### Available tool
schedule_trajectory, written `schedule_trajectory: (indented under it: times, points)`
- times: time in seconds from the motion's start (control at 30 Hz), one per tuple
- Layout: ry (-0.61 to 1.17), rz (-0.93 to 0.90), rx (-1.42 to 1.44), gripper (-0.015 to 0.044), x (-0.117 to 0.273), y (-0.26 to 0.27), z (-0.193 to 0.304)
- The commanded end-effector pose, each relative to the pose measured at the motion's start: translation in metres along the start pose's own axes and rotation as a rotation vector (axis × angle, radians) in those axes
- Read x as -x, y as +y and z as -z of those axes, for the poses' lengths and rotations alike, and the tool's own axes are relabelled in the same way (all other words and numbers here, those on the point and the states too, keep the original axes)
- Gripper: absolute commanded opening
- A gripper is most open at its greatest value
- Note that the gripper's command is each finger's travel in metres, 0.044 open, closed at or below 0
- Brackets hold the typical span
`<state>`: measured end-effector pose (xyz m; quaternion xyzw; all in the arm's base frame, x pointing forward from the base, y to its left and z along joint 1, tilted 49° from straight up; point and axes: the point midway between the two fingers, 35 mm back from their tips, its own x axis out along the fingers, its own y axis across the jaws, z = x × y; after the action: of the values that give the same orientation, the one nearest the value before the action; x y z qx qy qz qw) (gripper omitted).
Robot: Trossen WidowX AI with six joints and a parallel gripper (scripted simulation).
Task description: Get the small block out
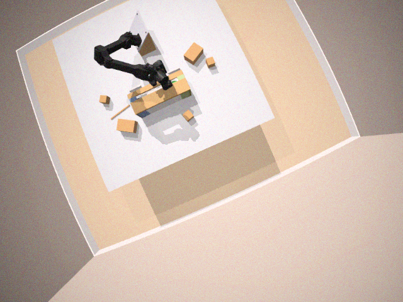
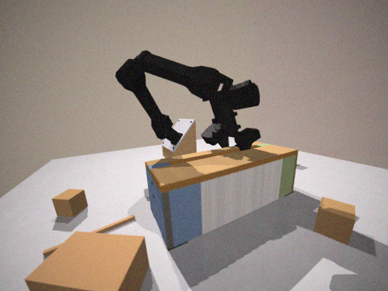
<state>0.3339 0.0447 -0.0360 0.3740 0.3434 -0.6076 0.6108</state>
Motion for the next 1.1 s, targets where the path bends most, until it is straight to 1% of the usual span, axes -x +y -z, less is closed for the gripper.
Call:
schedule_trajectory:
  times: [0.0,0.17,0.3,0.4,0.57,0.77,0.8,0.83,0.9,0.93,1.07]
  points:
    - [0.003,0.007,-0.003,0.04,-0.006,-0.001,0.011]
    - [0.003,0.007,-0.004,0.04,-0.011,-0.001,0.025]
    - [0.004,0.007,-0.004,0.04,-0.012,-0.001,0.027]
    - [0.004,0.006,-0.001,0.04,0.002,0.0,0.033]
    - [0.003,0.004,0.006,0.04,0.046,-0.001,0.047]
    - [0.006,-0.012,0.016,0.04,0.046,0.001,0.05]
    - [0.004,-0.013,0.034,0.0374,0.046,0.0,0.05]
    - [0.0,-0.016,0.087,0.0348,0.046,0.0,0.051]
    - [-0.017,-0.024,0.281,0.0295,0.046,-0.003,0.053]
    - [-0.027,-0.028,0.388,0.0285,0.046,-0.004,0.055]
    - [-0.074,-0.034,0.813,0.0285,0.045,-0.009,0.06]
